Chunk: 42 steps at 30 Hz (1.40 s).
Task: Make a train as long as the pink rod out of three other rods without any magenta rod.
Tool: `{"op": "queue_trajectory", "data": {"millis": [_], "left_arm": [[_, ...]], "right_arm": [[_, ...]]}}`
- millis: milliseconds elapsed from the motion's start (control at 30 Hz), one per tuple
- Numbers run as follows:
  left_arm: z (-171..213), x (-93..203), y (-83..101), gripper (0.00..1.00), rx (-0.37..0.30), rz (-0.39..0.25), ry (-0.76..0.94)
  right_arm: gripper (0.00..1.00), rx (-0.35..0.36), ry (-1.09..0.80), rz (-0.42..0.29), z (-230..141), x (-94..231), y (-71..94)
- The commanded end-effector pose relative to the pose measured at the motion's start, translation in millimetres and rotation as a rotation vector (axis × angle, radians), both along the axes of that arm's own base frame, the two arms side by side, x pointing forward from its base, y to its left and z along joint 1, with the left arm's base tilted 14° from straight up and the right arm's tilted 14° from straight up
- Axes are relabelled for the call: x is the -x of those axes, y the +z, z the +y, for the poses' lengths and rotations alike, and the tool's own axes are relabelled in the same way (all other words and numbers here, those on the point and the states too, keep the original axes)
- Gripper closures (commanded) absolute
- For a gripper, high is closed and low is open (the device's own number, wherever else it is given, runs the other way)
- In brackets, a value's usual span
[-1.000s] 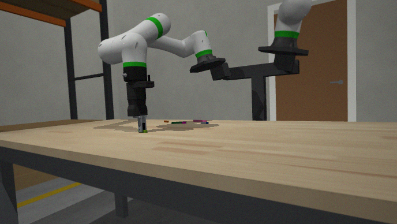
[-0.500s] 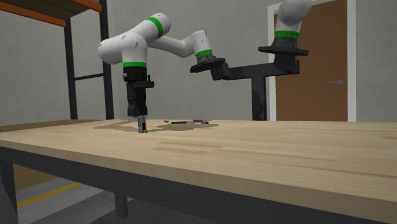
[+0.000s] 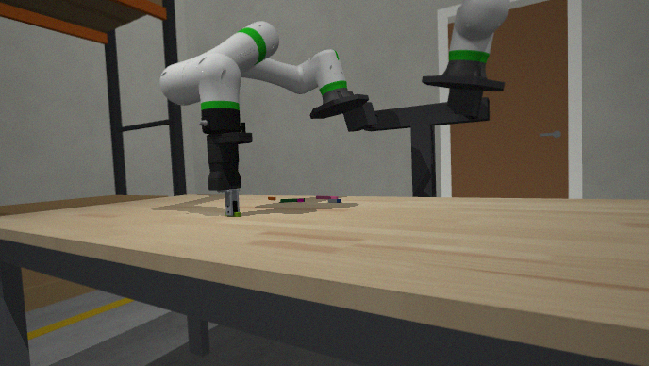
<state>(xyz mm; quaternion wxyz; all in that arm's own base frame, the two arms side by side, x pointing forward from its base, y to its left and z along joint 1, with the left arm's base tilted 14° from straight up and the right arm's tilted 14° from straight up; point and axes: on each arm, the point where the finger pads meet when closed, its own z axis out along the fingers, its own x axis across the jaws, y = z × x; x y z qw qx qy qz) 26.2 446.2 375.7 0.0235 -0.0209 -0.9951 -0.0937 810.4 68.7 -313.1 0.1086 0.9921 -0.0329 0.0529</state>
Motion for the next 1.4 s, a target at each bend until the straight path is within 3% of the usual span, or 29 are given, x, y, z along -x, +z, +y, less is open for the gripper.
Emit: {"op": "queue_trajectory", "data": {"millis": [0,267,567,700,1133,1367], "left_arm": [[0,0,0.9,0.0,-0.002,0.0,0.0],[0,0,0.9,0.0,-0.002,0.0,0.0],[0,0,0.9,0.0,-0.002,0.0,0.0],[0,0,0.9,0.0,-0.002,0.0,0.0],[0,0,0.9,0.0,-0.002,0.0,0.0],[0,0,0.9,0.0,-0.002,0.0,0.0]], "right_arm": [[0.76,0.0,0.0,-0.002,1,-1,1.9],[0.76,0.0,0.0,-0.002,5,1,19.9],[0.76,-0.001,0.0,-0.002,19,7,82.2],[0.76,-0.001,0.0,-0.002,22,9,96.8],[0.76,0.0,0.001,-0.002,23,10,98.1],[0.76,0.02,0.031,0.005,35,58,83.2]]}}
